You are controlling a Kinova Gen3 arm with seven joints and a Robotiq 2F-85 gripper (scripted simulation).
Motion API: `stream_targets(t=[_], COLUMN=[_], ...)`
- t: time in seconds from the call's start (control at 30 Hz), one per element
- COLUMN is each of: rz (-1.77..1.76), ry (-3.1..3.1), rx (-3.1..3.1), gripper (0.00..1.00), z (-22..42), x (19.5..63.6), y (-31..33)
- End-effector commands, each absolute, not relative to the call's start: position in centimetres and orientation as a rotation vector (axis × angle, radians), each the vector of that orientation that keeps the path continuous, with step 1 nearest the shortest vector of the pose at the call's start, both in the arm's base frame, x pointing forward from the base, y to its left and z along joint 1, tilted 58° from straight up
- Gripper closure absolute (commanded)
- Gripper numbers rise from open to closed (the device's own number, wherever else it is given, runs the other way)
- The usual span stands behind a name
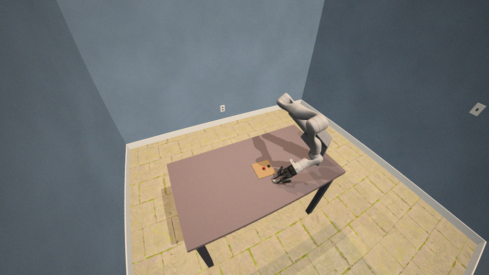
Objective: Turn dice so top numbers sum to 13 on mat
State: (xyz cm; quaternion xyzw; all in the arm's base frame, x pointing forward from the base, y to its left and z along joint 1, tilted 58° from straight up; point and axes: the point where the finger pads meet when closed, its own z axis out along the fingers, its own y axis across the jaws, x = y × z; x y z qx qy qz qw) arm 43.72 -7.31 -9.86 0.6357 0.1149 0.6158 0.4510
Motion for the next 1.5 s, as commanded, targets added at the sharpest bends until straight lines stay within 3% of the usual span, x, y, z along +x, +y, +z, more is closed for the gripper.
stream_targets(t=[0.0, 1.47], rz=[1.537, 1.537], ry=[0.279, 0.278], rx=[1.57, 1.57], gripper=[0.69, 0.69], z=[-9.9, -7.2], x=[42.6, 39.0], y=[-6.6, -0.7])
